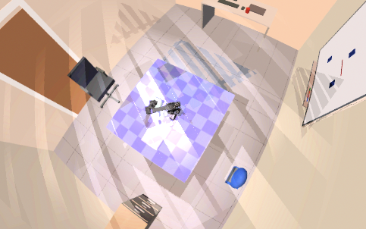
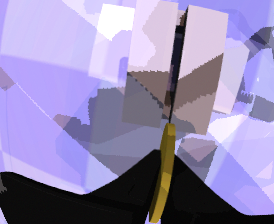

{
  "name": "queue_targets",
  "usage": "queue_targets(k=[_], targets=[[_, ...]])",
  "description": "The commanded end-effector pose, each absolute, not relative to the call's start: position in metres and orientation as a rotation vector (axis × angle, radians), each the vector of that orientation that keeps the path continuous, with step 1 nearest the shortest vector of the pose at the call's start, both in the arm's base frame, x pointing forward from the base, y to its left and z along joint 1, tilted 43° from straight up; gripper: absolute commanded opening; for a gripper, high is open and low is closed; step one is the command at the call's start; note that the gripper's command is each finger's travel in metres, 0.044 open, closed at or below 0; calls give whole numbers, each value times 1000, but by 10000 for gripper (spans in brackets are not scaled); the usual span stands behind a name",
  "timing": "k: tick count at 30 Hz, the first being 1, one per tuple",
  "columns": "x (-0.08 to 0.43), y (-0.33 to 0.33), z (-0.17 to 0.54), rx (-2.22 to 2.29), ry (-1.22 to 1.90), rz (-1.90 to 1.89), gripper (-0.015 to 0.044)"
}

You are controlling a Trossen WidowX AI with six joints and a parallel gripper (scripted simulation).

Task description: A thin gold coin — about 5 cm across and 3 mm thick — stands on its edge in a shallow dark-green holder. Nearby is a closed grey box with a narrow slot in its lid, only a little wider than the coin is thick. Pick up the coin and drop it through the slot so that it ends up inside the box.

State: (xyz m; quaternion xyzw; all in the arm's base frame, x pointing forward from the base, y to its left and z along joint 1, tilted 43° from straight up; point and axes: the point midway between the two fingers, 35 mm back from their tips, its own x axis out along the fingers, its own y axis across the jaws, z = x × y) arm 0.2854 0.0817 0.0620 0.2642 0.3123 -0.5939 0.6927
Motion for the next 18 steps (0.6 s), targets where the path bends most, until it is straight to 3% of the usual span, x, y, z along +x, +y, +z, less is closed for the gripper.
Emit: queue_targets(k=[1,18], targets=[[286,74,67,582,697,-1330,0],[291,49,89,580,687,-1334,0]])
